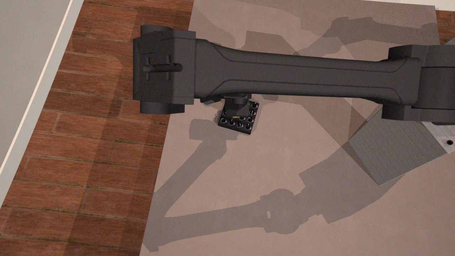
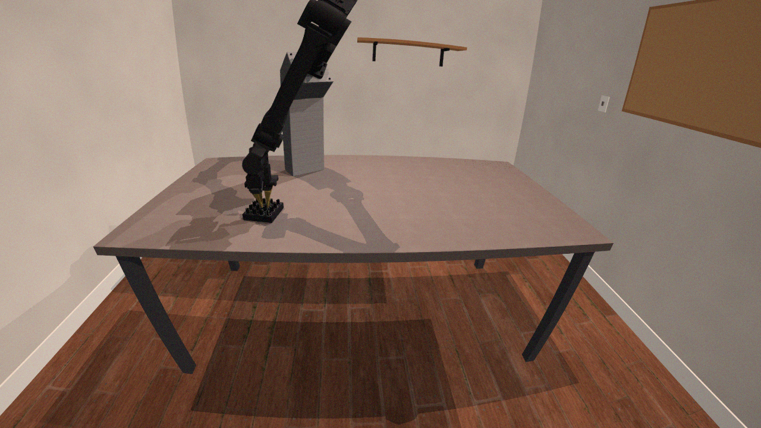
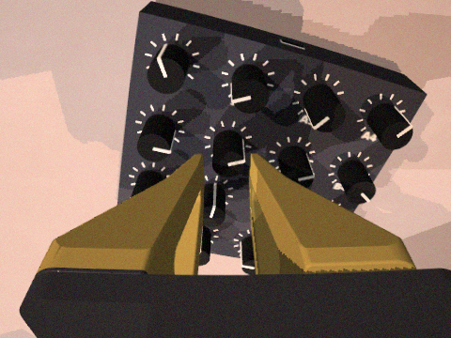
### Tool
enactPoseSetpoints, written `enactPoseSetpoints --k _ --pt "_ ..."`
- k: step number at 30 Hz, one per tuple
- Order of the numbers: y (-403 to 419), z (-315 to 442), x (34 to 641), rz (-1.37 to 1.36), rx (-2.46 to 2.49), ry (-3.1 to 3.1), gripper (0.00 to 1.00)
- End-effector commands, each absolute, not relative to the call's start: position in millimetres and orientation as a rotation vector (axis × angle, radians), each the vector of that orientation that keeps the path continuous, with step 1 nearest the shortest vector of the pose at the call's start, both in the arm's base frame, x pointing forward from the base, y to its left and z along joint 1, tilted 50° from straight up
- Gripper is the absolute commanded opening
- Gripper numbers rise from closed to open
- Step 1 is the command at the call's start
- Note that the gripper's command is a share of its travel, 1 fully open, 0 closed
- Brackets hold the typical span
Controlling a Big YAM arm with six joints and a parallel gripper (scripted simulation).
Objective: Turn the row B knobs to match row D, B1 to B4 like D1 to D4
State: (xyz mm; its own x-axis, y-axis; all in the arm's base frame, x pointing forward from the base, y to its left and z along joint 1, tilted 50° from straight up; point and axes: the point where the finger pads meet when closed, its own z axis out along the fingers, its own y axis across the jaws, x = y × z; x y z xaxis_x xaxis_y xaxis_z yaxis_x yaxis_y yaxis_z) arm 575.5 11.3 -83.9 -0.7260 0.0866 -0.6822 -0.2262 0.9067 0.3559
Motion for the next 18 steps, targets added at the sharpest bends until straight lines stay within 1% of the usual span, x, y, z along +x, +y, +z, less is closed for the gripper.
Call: enactPoseSetpoints --k 1,15,16,18 --pt "13.2 -87.0 577.8 0.548 -0.093 2.319 0.18" --pt "13.2 -87.0 577.8 0.548 -0.093 2.319 0.18" --pt "13.2 -87.0 577.8 0.548 -0.093 2.319 0.08" --pt "13.4 -87.0 577.8 0.549 -0.095 2.319 0.08"
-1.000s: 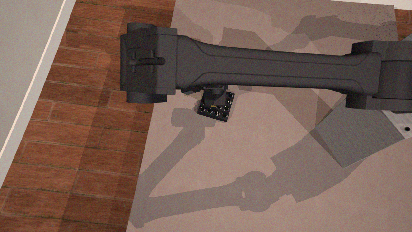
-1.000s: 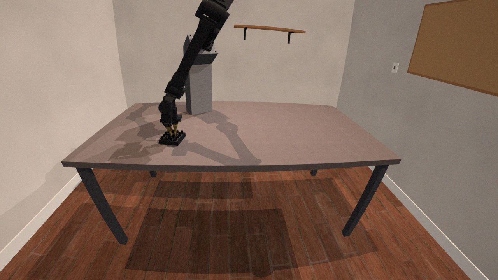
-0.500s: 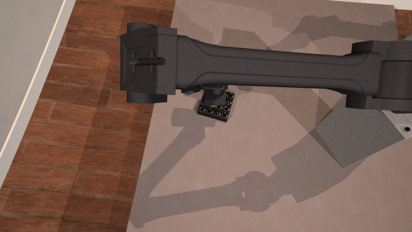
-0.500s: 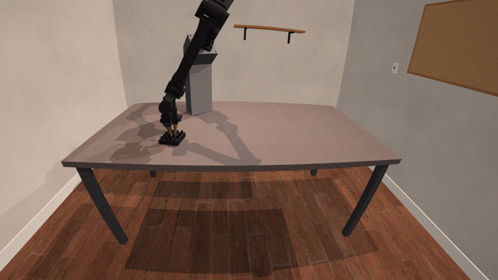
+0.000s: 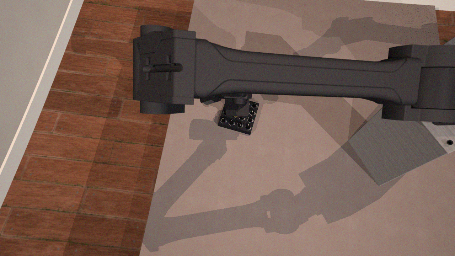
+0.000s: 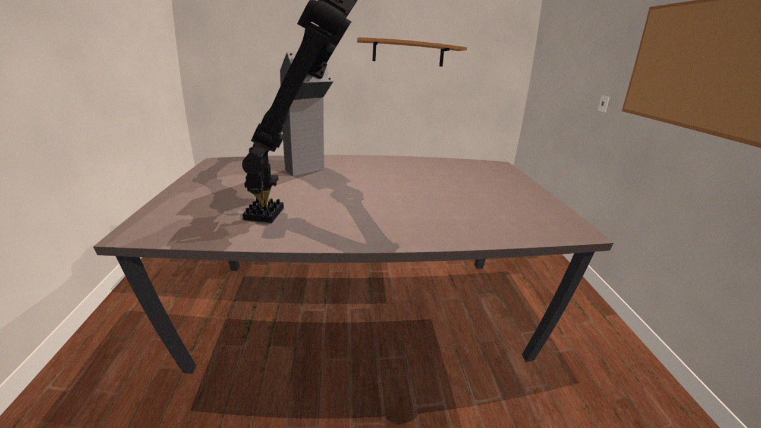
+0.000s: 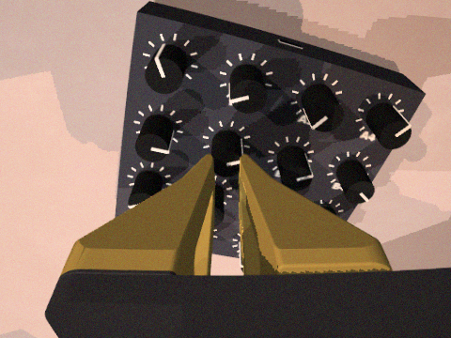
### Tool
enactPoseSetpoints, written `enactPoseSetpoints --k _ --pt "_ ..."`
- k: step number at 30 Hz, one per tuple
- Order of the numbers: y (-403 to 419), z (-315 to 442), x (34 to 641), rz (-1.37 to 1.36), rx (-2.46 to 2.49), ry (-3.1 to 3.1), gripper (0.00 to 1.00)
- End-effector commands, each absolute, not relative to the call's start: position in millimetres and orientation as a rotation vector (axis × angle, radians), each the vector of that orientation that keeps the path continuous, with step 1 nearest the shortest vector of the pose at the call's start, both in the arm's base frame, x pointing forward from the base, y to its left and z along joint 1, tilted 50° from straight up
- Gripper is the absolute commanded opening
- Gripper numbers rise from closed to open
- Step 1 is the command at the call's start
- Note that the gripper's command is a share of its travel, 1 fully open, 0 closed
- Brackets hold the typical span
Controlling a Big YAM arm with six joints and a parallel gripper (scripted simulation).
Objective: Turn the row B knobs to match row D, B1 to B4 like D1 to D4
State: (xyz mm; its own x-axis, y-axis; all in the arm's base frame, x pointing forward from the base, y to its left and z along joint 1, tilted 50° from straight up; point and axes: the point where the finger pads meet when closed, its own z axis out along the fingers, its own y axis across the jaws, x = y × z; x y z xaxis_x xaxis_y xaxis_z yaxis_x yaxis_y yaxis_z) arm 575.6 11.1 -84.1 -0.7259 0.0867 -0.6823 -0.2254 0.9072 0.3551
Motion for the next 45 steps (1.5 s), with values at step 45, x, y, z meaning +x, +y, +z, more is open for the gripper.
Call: enactPoseSetpoints --k 45 --pt "13.5 -86.8 577.7 0.507 -0.191 2.304 0.08"
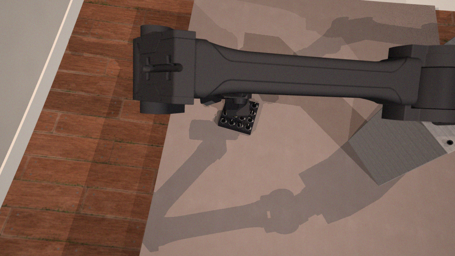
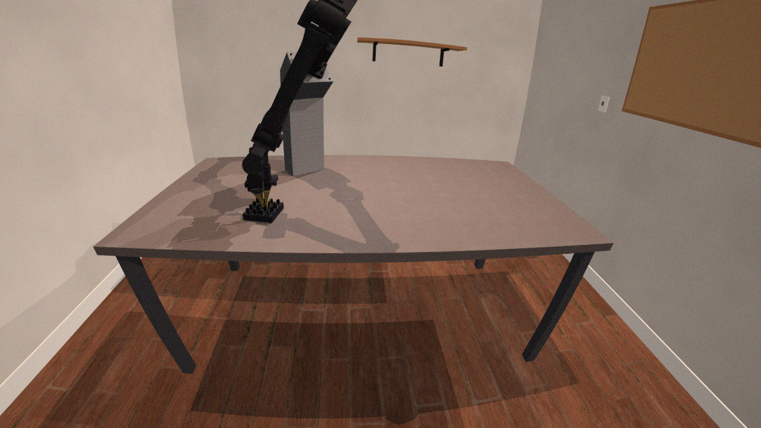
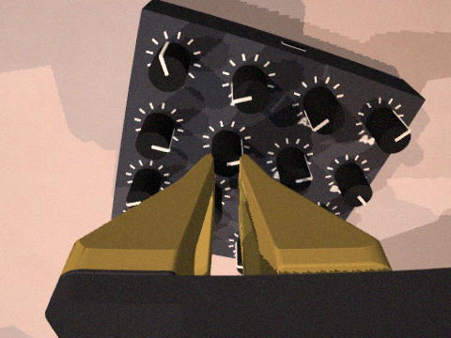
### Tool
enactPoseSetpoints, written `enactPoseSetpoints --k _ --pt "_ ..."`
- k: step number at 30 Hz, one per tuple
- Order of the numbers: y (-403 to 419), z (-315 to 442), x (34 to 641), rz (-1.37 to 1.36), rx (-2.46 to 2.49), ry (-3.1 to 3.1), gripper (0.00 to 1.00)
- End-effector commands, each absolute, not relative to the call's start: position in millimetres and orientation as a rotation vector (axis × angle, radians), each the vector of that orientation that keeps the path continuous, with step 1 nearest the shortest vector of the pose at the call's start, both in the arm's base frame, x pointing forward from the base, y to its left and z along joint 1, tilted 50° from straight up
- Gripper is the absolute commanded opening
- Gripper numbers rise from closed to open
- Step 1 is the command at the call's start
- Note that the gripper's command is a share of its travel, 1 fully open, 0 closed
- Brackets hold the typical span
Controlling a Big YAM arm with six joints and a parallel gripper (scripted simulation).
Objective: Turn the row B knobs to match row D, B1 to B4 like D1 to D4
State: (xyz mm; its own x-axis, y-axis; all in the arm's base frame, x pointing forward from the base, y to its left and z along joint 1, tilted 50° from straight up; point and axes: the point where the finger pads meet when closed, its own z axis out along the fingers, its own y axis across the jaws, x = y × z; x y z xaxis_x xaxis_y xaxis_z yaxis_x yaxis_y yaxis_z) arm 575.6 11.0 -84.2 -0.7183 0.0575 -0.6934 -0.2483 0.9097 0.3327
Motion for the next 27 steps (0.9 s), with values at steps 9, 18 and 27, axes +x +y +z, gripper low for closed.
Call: enactPoseSetpoints --k 9,18,27 --pt "13.7 -86.6 577.7 0.444 -0.335 2.274 0.08" --pt "14.0 -86.5 577.3 0.350 -0.541 2.219 0.08" --pt "14.2 -87.0 576.8 0.256 -0.738 2.152 0.08"
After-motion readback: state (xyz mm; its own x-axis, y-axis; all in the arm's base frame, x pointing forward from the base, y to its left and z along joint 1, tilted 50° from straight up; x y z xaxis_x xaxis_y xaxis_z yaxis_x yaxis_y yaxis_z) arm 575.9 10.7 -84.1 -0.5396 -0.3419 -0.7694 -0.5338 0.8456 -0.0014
